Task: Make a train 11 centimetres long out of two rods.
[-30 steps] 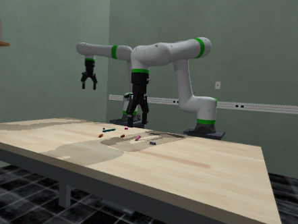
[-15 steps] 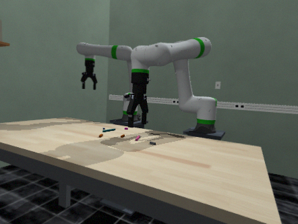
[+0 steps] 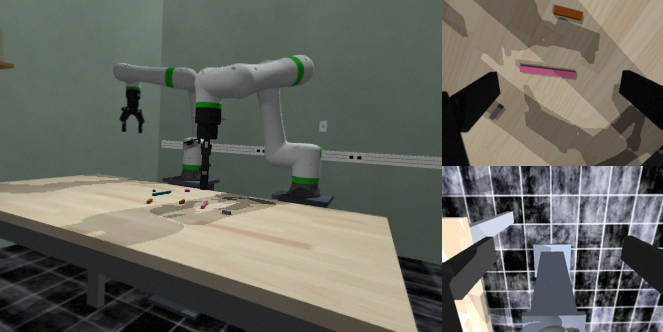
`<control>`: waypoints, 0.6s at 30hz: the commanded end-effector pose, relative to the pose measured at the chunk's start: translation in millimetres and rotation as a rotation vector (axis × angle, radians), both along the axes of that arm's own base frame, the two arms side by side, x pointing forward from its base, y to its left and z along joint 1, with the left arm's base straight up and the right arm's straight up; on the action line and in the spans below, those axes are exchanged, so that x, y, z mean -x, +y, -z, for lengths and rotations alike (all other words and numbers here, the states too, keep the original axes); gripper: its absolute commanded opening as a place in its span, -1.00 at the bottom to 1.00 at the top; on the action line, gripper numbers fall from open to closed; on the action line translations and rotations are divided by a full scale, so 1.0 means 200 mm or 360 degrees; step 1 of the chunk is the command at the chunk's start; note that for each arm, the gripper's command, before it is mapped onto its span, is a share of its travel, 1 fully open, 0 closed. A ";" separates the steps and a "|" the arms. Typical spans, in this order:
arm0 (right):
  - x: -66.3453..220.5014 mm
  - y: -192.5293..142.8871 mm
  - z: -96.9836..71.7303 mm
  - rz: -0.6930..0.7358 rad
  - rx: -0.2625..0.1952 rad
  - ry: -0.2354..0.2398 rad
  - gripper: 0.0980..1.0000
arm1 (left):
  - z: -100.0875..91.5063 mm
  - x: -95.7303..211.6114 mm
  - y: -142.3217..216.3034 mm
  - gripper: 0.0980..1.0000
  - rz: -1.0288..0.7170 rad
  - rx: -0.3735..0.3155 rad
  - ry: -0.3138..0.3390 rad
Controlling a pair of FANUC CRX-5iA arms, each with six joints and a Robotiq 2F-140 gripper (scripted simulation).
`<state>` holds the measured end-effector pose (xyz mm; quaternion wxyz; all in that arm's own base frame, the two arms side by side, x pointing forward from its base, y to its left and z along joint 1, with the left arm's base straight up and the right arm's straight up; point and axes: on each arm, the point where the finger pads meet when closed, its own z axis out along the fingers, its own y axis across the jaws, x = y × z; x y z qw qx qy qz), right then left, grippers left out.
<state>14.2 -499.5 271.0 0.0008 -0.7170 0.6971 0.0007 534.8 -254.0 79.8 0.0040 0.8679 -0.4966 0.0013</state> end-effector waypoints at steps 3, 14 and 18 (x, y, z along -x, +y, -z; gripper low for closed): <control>0.00 0.00 0.00 0.0000 0.0003 0.0000 1.00 | 0.00 0.00 0.00 1.00 -0.0378 -0.0012 -0.0003; 0.00 0.00 0.00 0.0000 0.0003 0.0000 1.00 | 0.00 0.00 0.00 1.00 -0.0976 -0.0012 0.0000; 0.00 0.00 0.00 0.0000 0.0003 0.0000 1.00 | 0.00 0.00 0.00 1.00 -0.1181 -0.0011 0.0001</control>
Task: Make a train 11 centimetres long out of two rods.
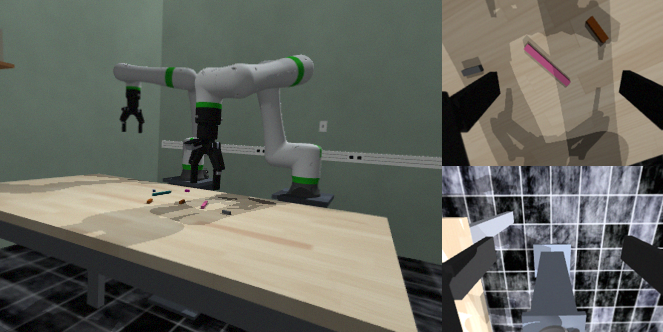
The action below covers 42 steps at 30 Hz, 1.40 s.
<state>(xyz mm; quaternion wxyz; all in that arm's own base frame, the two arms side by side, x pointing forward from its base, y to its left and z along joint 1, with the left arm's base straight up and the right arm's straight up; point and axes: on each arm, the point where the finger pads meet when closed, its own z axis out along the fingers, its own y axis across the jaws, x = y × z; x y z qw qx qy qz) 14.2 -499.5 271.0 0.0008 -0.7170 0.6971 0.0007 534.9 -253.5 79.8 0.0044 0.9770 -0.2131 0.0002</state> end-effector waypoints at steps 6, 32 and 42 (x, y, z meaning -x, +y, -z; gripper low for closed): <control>0.00 0.00 0.00 0.0000 0.0003 0.0000 1.00 | 0.00 0.00 0.00 1.00 -0.0545 -0.0012 -0.0002; 0.00 0.00 0.00 0.0000 0.0003 0.0000 1.00 | 0.00 0.00 0.00 1.00 -0.0702 -0.0012 -0.0001; 0.00 0.00 0.00 0.0000 0.0003 0.0000 1.00 | 0.00 0.00 0.00 1.00 -0.0702 -0.0012 -0.0001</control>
